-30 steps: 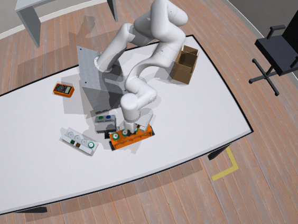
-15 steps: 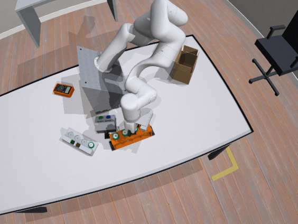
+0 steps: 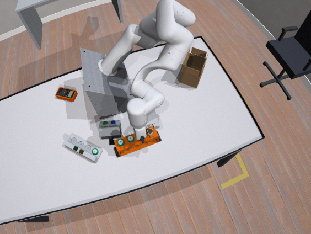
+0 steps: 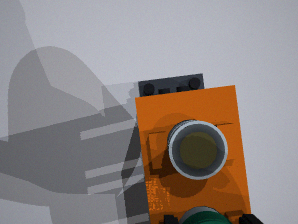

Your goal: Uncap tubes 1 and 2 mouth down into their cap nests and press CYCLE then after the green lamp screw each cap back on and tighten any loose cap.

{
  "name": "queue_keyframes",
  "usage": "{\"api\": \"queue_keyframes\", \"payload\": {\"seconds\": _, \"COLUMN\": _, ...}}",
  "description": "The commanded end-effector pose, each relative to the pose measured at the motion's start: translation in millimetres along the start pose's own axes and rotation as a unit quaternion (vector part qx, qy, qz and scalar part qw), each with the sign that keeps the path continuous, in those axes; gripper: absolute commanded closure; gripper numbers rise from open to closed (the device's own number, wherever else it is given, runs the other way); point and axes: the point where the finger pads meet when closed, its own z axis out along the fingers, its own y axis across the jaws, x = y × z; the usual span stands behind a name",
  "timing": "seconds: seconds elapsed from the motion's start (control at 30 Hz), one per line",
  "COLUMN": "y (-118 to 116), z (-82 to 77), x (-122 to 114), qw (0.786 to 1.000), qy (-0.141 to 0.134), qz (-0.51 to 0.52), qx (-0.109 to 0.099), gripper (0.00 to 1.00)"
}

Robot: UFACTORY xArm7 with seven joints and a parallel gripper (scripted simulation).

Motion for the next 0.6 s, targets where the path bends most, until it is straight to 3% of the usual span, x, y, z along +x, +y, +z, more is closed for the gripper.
{"api": "queue_keyframes", "payload": {"seconds": 0.0, "y": 1.3, "z": -1.9, "x": -1.4, "qw": 0.993, "qy": 0.005, "qz": -0.116, "qx": -0.010, "gripper": 1.00}}
{"api": "queue_keyframes", "payload": {"seconds": 0.2, "y": 1.3, "z": -2.0, "x": -1.4, "qw": 0.977, "qy": 0.004, "qz": -0.214, "qx": -0.011, "gripper": 1.00}}
{"api": "queue_keyframes", "payload": {"seconds": 0.5, "y": 1.2, "z": -2.2, "x": -1.4, "qw": 0.904, "qy": 0.001, "qz": -0.427, "qx": -0.011, "gripper": 1.00}}
{"api": "queue_keyframes", "payload": {"seconds": 0.57, "y": 1.3, "z": -2.2, "x": -1.4, "qw": 0.900, "qy": 0.001, "qz": -0.436, "qx": -0.011, "gripper": 1.00}}
